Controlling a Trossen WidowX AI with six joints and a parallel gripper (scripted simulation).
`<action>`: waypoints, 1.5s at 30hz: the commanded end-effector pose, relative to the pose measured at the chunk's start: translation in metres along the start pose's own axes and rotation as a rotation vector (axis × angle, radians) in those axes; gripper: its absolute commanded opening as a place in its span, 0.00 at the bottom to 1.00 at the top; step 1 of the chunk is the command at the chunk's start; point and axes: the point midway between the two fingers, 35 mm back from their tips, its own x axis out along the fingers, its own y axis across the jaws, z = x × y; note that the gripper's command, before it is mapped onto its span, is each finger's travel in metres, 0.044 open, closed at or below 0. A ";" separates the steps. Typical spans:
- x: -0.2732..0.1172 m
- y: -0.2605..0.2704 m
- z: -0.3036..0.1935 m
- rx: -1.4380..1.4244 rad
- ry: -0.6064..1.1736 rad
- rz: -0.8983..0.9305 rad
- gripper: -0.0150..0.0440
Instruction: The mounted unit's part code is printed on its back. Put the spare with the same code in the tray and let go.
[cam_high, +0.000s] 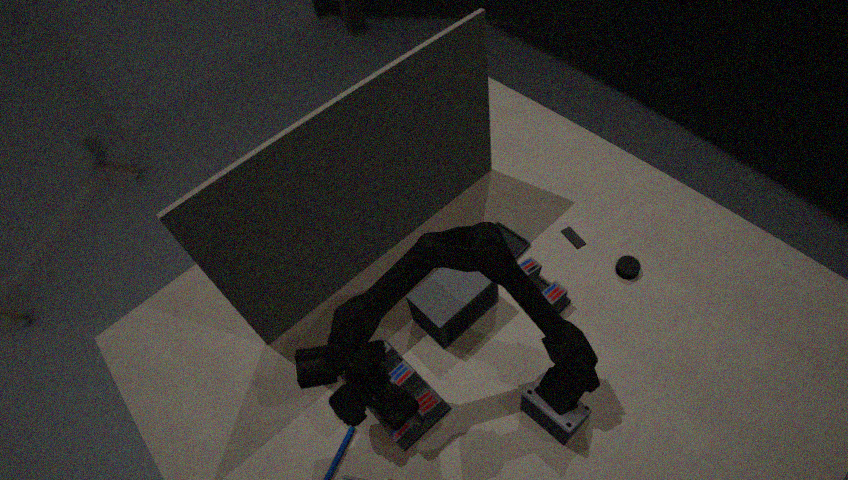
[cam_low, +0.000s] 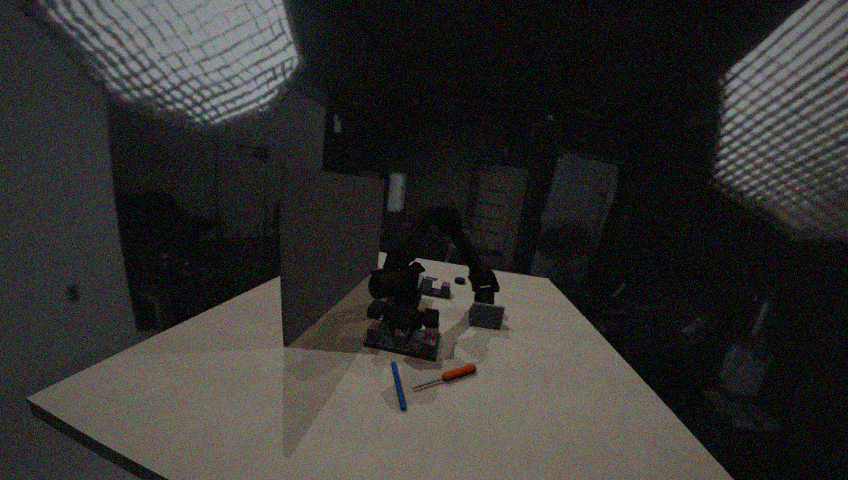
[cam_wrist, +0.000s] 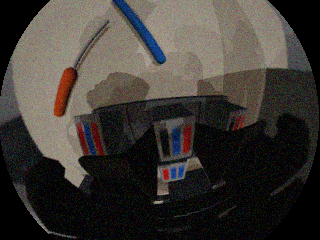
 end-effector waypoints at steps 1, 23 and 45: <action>0.000 -0.001 0.000 0.001 0.002 -0.002 0.46; -0.045 -0.002 0.002 -0.003 0.001 -0.003 0.25; -0.109 -0.004 0.002 -0.006 0.001 -0.002 0.25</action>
